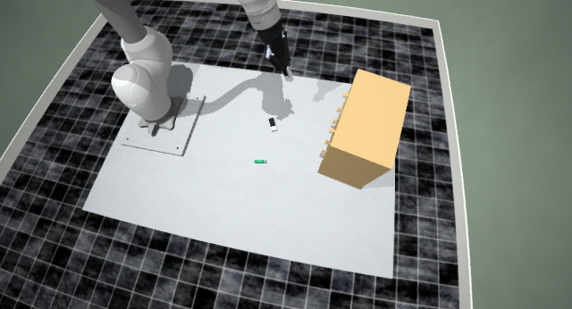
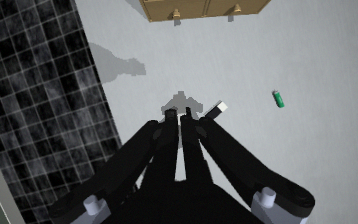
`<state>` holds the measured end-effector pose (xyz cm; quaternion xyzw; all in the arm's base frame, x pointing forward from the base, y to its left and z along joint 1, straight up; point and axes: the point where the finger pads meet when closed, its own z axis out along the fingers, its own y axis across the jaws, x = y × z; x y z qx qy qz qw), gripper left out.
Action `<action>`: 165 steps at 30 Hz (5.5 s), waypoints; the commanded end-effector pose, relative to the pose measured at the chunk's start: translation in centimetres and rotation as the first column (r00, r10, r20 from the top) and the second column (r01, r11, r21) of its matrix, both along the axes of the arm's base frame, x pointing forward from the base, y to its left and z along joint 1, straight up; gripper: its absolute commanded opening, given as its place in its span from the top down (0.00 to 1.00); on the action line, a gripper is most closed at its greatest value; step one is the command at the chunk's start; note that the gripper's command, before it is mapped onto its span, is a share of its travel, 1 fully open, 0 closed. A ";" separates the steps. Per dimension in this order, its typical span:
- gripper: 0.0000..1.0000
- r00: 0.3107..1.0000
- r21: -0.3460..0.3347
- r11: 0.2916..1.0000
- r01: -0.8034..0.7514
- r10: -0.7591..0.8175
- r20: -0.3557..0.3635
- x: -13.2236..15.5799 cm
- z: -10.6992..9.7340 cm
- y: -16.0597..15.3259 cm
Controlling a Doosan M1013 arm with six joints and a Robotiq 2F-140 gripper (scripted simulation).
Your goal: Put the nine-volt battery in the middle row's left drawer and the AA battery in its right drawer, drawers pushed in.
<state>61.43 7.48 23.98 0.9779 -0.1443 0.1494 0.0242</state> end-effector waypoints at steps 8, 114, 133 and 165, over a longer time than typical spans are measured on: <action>1.00 0.980 0.061 0.998 0.004 0.008 -0.198 -1.4 1.4 0.0; 1.00 0.896 -0.136 0.990 0.029 0.034 0.443 1.2 -4.5 -16.6; 1.00 0.864 -0.157 0.987 0.042 0.043 0.501 1.7 -5.1 -16.9; 1.00 0.753 -0.199 0.977 0.071 0.079 0.654 3.4 -6.7 -17.2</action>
